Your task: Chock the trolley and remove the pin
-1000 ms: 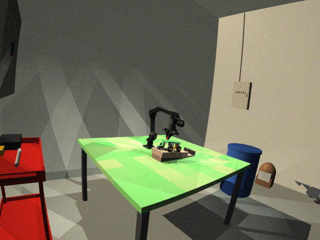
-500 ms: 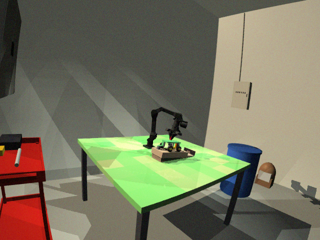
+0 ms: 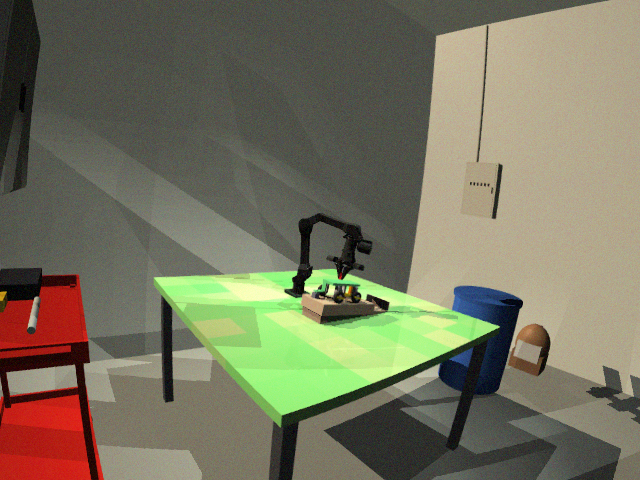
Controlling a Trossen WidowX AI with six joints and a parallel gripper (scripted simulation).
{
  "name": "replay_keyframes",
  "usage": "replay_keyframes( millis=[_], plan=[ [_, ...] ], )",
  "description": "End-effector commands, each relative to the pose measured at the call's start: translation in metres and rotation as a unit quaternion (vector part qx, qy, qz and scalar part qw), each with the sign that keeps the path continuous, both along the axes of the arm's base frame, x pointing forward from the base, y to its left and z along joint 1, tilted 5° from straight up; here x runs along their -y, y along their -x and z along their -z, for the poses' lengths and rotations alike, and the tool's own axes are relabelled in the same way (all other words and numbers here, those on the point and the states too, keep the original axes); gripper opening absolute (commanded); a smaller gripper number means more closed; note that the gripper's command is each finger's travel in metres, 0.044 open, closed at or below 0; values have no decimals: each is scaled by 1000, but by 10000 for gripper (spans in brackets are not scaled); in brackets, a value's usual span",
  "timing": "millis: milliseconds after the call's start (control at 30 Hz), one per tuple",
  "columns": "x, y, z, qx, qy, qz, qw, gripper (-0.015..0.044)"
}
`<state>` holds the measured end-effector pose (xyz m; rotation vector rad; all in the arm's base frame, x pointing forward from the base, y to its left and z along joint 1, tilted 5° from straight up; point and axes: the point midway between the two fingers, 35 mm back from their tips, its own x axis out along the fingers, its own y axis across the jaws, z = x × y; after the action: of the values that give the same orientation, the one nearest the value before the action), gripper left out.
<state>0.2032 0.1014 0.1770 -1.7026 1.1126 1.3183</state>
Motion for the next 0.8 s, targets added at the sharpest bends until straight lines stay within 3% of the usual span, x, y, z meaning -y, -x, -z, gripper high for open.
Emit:
replay_keyframes(
  millis=[0,767],
  plan=[
    [2,1,-1,-7,-8,-50,999,0],
    [6,0,-1,-54,-32,-382,922,0]
  ],
)
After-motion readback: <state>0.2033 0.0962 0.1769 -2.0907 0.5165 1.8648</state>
